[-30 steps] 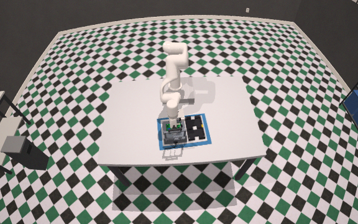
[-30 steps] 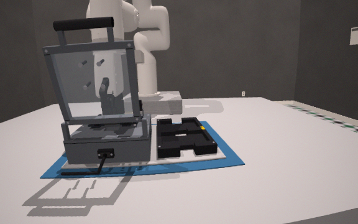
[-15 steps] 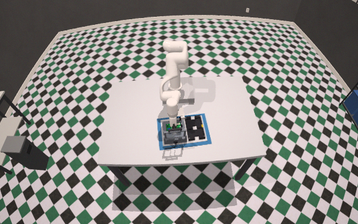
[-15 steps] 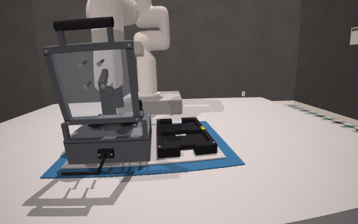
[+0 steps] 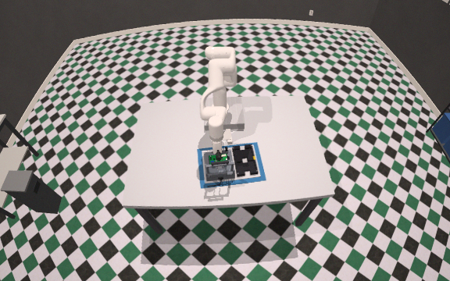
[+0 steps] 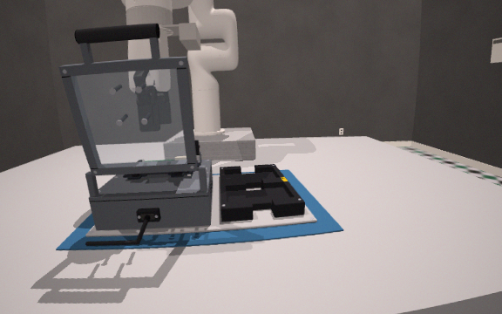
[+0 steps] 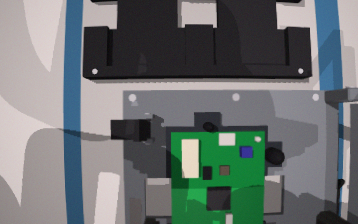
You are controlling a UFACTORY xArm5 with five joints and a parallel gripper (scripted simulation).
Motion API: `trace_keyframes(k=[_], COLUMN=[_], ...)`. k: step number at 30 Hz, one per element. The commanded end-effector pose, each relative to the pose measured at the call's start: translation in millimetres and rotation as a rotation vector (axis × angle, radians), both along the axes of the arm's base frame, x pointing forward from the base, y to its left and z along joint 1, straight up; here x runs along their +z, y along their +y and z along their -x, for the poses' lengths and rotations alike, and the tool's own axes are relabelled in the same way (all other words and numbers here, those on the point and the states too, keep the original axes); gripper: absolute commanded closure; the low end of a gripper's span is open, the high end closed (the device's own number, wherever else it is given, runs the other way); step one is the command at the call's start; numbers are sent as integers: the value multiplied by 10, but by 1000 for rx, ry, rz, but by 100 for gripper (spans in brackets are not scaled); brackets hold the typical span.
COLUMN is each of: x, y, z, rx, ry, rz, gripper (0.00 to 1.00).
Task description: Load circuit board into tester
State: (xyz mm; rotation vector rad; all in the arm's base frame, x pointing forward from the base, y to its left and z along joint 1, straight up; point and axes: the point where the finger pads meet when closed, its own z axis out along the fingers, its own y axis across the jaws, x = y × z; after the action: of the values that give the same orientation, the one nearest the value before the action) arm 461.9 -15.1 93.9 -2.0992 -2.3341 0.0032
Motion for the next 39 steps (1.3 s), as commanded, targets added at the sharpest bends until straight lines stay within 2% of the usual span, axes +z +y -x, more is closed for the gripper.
trace_keyframes(k=[1, 6, 8, 16, 23, 25, 33, 39], x=[287, 578, 578, 1021, 1335, 1335, 1565, 1640], y=[0, 0, 0, 0, 0, 0, 0, 0], z=[-9, -9, -9, -9, -9, -9, -9, -9], rx=[0, 0, 0, 0, 0, 0, 0, 0], ry=[-3, -3, -3, -3, -3, -3, -3, -3], rz=[0, 0, 0, 0, 0, 0, 0, 0], gripper=[0, 0, 0, 0, 0, 0, 0, 0])
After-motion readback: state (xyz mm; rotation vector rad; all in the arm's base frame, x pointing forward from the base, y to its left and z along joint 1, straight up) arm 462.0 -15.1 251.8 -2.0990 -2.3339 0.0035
